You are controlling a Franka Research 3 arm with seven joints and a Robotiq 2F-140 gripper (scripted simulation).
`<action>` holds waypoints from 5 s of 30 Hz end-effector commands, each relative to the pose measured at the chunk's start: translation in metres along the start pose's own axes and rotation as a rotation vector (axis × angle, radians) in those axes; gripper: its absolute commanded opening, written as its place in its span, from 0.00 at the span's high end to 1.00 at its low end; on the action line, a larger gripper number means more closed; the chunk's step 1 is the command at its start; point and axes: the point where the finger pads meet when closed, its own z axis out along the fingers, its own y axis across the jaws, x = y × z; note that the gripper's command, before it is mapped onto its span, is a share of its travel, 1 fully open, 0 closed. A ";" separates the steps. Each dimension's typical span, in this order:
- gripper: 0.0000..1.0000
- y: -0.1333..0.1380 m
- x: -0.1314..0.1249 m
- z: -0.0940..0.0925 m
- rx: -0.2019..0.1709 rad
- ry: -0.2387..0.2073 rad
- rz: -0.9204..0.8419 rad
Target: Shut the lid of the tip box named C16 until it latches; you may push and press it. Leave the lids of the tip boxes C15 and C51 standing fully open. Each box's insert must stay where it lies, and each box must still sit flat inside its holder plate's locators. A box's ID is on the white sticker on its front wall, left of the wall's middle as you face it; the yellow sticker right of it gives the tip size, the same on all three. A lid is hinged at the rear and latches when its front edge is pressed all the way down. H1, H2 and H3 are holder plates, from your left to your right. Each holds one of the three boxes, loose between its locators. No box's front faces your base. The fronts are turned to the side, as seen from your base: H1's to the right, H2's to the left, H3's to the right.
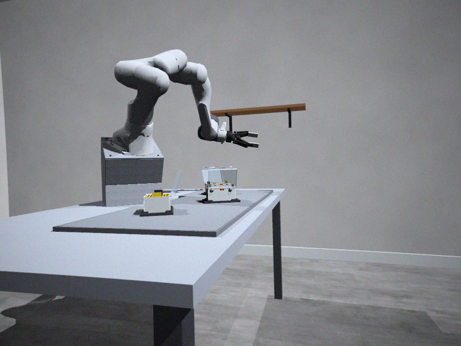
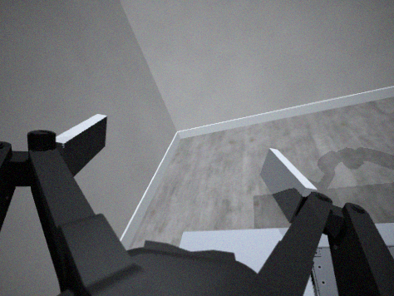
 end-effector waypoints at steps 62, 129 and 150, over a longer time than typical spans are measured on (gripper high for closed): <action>0.00 0.265 0.025 0.047 -0.783 0.018 0.410; 0.00 0.491 0.033 -0.104 -1.863 0.288 0.884; 0.00 0.491 0.046 -0.185 -2.382 0.508 1.048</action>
